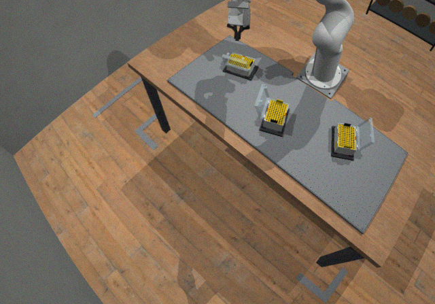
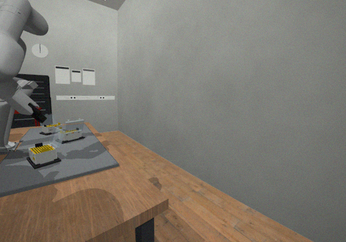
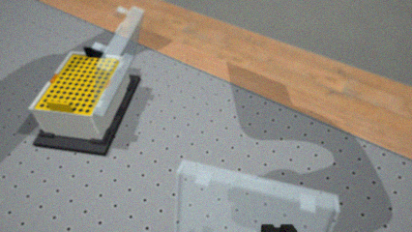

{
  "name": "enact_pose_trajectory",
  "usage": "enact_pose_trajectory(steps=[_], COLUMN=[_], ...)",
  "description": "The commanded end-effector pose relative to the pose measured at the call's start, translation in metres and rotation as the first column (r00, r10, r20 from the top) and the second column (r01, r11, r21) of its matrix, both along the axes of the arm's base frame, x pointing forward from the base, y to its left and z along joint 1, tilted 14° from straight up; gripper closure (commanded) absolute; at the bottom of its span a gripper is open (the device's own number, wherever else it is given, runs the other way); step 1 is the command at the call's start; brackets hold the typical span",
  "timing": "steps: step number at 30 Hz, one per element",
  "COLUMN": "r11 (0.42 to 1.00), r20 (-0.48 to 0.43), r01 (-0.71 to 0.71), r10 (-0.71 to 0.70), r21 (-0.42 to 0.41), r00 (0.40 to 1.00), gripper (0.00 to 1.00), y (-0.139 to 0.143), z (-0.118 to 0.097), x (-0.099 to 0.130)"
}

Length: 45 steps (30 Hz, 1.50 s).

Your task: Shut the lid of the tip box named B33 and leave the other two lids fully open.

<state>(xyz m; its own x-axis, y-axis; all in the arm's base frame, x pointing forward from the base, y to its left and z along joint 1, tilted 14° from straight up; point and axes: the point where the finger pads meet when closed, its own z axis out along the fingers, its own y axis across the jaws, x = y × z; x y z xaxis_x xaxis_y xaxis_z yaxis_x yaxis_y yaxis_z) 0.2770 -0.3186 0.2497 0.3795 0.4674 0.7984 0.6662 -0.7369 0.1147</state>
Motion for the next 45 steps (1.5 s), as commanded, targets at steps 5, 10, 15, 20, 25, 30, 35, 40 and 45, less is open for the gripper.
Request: enact_pose_trajectory(steps=[5,10,15,20,25,30,35,40,45], r11=[0.99,0.97,0.941,0.919,0.893,0.893,0.893,0.893,0.893], r20=[-0.174,-0.289,-0.39,-0.443,-0.491,-0.491,-0.491,-0.491,-0.491], r01=[0.083,0.13,0.164,0.177,0.184,0.184,0.184,0.184,0.184], r10=[-0.103,-0.187,-0.276,-0.331,-0.387,-0.387,-0.387,-0.387,-0.387], r21=[-0.115,-0.205,-0.297,-0.354,-0.411,-0.411,-0.411,-0.411,-0.411], r00=[0.979,0.939,0.878,0.833,0.781,0.781,0.781,0.781,0.781], gripper=[1.0,1.0,1.0,1.0,1.0,1.0,1.0,1.0,1.0], y=[0.019,0.034,0.048,0.057,0.071,0.077,0.077,0.077,0.077], z=[0.008,0.014,0.02,0.023,0.029,0.031,0.031,0.031,0.031], x=[0.028,0.047,0.067,0.079,0.098,0.106,0.106,0.106,0.107])
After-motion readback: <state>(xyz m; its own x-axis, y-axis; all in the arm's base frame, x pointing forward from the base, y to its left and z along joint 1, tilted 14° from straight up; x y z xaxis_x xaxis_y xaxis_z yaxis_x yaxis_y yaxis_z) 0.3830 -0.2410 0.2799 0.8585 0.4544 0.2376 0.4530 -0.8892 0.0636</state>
